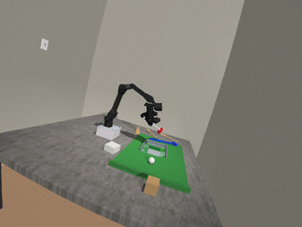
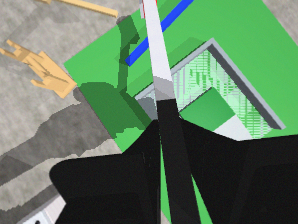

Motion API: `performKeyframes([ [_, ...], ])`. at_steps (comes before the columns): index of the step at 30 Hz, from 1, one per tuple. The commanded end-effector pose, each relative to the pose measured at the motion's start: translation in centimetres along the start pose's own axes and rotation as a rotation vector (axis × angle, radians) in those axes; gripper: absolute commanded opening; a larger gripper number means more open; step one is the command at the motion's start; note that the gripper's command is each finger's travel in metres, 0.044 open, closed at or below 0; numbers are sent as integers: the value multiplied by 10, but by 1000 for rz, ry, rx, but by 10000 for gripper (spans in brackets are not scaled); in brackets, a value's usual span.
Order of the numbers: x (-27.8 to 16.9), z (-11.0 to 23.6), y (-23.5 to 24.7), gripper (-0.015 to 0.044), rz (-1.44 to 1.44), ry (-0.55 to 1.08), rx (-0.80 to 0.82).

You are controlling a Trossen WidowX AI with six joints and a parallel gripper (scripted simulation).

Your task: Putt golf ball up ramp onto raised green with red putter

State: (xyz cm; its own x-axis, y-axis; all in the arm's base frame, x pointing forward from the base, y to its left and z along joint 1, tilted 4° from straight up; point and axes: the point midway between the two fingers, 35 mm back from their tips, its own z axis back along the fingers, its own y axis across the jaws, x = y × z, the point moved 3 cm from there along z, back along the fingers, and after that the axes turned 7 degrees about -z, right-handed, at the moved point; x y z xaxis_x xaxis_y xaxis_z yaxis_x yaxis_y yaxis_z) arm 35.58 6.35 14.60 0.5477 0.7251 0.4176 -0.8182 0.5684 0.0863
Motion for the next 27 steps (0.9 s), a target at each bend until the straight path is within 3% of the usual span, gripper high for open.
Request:
performKeyframes([
  [1,-15,13,-25,0,-95,3,-48],
  [27,-149,90,-127,0,-572,63,-259],
])
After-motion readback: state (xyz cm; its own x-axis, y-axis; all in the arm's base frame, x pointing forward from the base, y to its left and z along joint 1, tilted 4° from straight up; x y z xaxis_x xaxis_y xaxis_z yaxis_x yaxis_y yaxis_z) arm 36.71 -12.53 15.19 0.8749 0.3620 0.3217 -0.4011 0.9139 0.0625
